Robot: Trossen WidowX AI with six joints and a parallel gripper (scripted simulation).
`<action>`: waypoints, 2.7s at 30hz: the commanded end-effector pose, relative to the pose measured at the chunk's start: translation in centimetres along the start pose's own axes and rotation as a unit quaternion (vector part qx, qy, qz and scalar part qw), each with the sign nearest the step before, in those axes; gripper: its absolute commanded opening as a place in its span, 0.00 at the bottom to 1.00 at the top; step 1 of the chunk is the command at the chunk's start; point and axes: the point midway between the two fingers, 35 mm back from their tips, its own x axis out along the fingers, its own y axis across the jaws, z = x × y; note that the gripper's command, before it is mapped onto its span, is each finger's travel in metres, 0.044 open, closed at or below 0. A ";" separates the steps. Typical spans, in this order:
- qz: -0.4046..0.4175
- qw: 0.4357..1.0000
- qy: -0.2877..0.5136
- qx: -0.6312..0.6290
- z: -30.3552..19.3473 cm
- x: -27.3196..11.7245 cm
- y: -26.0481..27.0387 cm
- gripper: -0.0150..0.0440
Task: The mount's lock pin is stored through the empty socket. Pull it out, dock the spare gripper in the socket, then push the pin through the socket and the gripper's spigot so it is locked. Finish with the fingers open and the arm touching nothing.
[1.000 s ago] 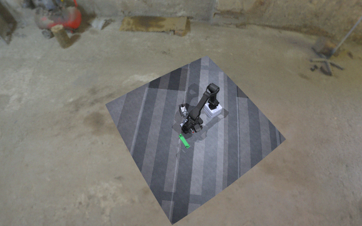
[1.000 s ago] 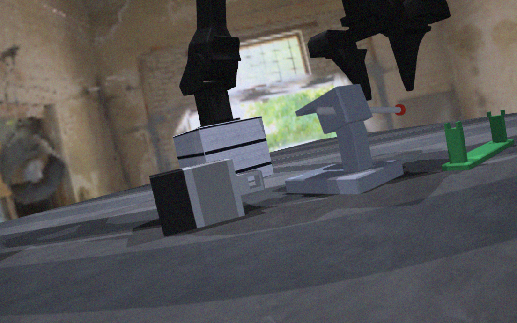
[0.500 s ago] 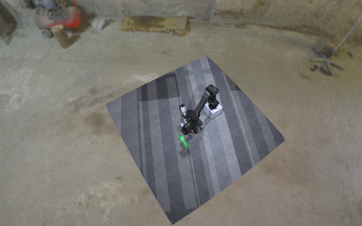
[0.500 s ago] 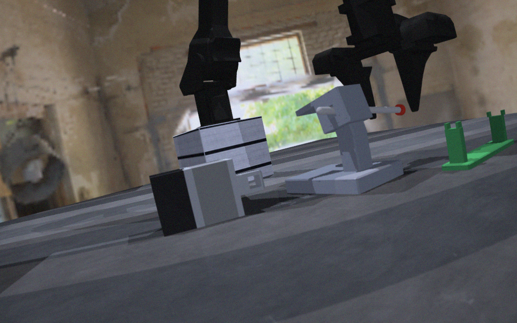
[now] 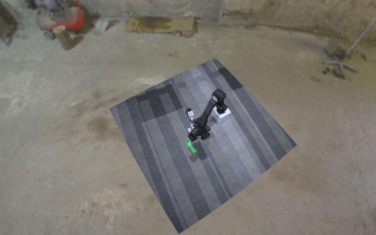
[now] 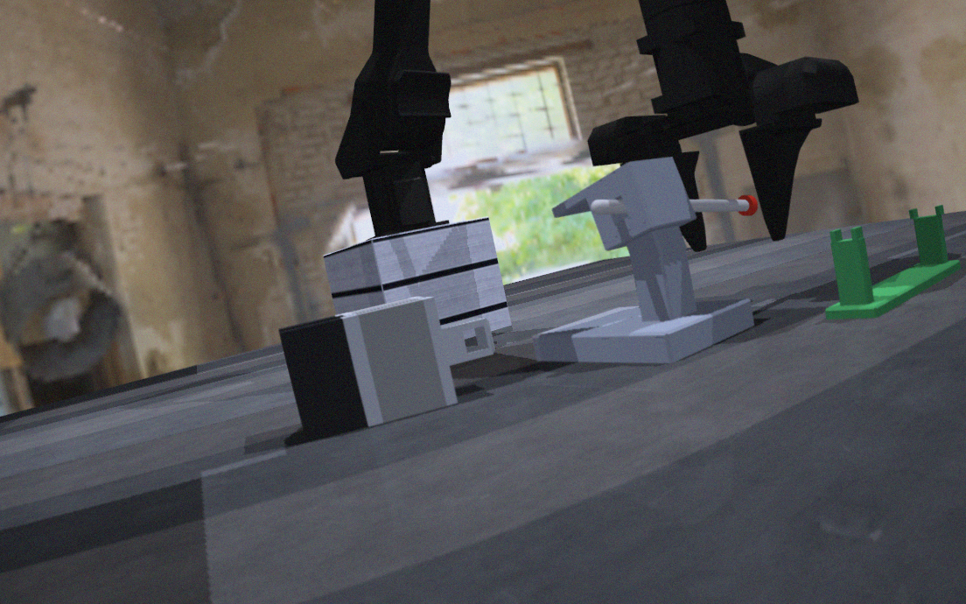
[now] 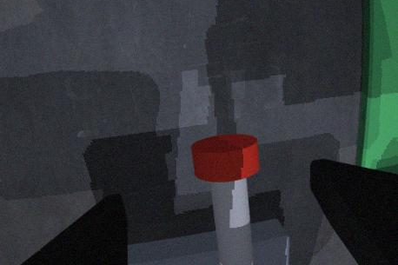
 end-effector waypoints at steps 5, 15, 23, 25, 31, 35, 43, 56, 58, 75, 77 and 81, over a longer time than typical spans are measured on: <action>0.002 1.000 -0.002 0.003 0.0 0.2 0.2 0.54; 0.002 1.000 -0.002 0.003 0.0 0.2 0.2 0.25; 0.002 1.000 -0.018 0.001 0.2 0.0 0.1 0.25; 0.002 0.999 -0.032 -0.001 0.3 -0.3 0.1 0.25; 0.003 0.998 -0.057 -0.002 0.8 -0.6 0.1 0.25; 0.002 0.998 -0.058 -0.002 1.0 -0.7 0.1 0.25; 0.002 0.998 -0.059 -0.002 1.6 -0.9 0.0 0.25; 0.006 0.998 -0.058 -0.001 2.4 -1.0 -0.1 0.25; 0.007 0.998 -0.058 -0.001 2.6 -1.1 -0.1 0.25; 0.012 0.998 -0.057 0.000 3.7 -1.0 -0.1 0.25; 0.013 0.998 -0.057 0.000 3.8 -1.0 -0.1 0.25; 0.014 0.998 -0.057 0.000 4.1 -1.0 -0.1 0.25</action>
